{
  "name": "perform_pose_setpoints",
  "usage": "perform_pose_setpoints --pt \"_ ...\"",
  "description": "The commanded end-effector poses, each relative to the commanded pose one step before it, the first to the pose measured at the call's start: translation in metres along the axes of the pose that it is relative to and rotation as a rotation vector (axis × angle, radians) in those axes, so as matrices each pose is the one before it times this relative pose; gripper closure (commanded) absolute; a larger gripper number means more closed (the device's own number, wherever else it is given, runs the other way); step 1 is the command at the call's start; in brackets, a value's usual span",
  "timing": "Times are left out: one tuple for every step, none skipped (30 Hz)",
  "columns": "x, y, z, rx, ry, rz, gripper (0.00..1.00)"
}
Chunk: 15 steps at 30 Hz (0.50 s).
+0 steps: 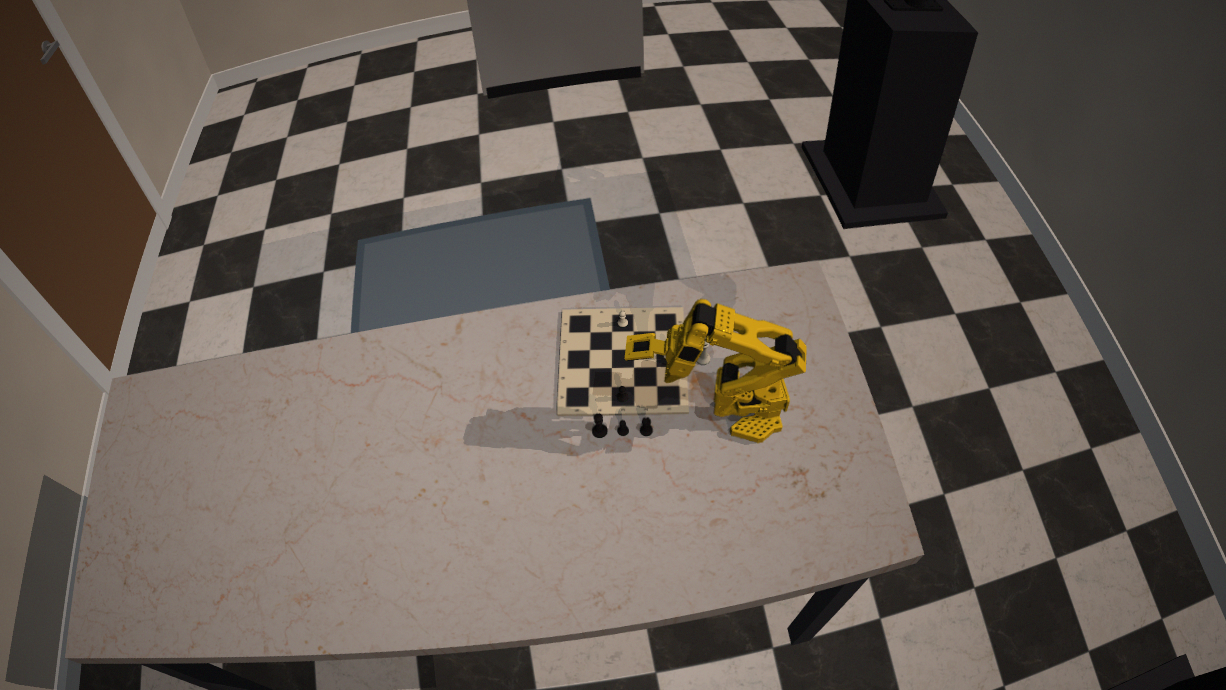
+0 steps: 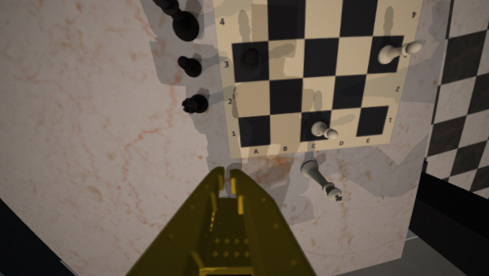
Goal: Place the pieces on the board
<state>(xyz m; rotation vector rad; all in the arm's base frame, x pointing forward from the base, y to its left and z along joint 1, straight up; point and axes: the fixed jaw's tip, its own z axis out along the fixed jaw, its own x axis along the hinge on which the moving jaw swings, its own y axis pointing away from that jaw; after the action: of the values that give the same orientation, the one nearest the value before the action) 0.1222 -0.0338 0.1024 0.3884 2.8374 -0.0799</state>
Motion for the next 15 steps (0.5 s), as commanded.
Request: perform_pose_setpoints --pt "0.001407 0.00143 -0.000151 -0.00422 0.00578 -0.01181 1.0" --pt "0.000308 0.00016 0.000145 -0.00032 0.0 -0.00124 1.0" --pt "0.000211 0.00011 0.0001 -0.00022 0.00001 -0.00085 1.0" --pt "0.000098 0.00005 0.000047 -0.0001 0.0 -0.0004 1.0" --pt "0.000018 0.00001 0.000009 -0.00002 0.00001 -0.00007 1.0" --pt "-0.000001 0.0 0.0 0.0 -0.00001 0.0 1.0" --pt "0.0 0.0 0.0 0.0 0.0 0.0 1.0" --pt "0.0 0.0 0.0 0.0 0.0 0.0 1.0" --pt "0.000001 0.0 0.0 0.0 0.00001 0.0 1.0" --pt "-0.000001 0.0 0.0 0.0 -0.00001 0.0 1.0" --pt "0.000018 0.0 0.000008 0.0 0.00001 -0.00001 1.0" --pt "0.000098 0.00001 0.000046 0.0 0.0 -0.00004 1.0" --pt "0.00021 0.00001 0.0001 0.0 0.00003 -0.00008 1.0" --pt "0.000306 0.00002 0.000146 0.0 0.00002 -0.00011 1.0" --pt "0.000363 0.00002 0.000175 0.0 0.00004 -0.00014 1.0"
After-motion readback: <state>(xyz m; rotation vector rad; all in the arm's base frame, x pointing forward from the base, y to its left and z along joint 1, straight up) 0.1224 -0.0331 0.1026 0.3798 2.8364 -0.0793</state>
